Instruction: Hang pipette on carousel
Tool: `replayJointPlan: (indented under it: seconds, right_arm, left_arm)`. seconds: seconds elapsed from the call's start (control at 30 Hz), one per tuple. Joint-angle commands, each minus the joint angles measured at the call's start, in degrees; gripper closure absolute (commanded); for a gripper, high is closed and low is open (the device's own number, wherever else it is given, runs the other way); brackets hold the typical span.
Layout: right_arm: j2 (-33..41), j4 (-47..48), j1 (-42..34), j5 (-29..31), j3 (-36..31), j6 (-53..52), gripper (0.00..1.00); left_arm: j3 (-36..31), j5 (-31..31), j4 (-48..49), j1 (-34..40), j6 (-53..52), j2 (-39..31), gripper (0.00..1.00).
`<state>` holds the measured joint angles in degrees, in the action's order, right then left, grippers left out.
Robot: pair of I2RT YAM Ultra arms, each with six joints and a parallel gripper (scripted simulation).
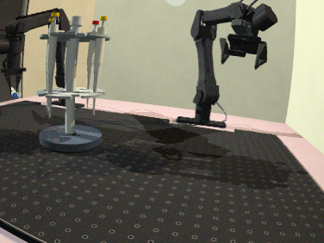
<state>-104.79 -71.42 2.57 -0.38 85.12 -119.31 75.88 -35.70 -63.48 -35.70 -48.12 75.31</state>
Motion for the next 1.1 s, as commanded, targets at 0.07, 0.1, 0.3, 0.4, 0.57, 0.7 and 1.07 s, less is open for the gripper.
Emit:
replayJointPlan:
  seconds: [0.07, 0.1, 0.3, 0.4, 0.57, 0.7, 1.07]
  right_arm:
    - [2.2, 1.5, -0.1, 0.9, -1.5, -0.7, 0.88]
    - [2.2, 1.8, -0.1, 0.9, -1.8, -0.7, 0.88]
    - [2.0, 3.6, -0.1, 0.9, -3.3, -0.7, 0.88]
    - [1.8, 4.5, -0.1, 0.9, -3.9, -0.7, 0.88]
    - [1.8, 5.4, -0.1, 0.9, -3.5, -0.7, 0.88]
    - [0.9, 6.5, -0.1, 0.9, -5.8, -0.7, 0.88]
    - [-0.1, 9.5, -0.1, 0.9, -7.8, -0.7, 0.88]
  left_arm:
    - [0.9, -1.2, 0.7, -0.5, -0.4, 0.1, 0.00]
    - [0.9, -1.2, 0.7, -0.5, -0.4, 0.1, 0.00]
    - [0.9, -1.2, 0.7, -0.5, -0.4, 0.1, 0.00]
    - [0.9, -1.2, 0.7, -0.5, -0.4, 0.1, 0.00]
    - [0.9, -1.2, 0.7, -0.5, -0.4, 0.1, 0.00]
    - [0.9, -1.2, 0.7, -0.5, -0.4, 0.1, 0.00]
    - [0.9, -1.2, 0.7, -0.5, -0.4, 0.1, 0.00]
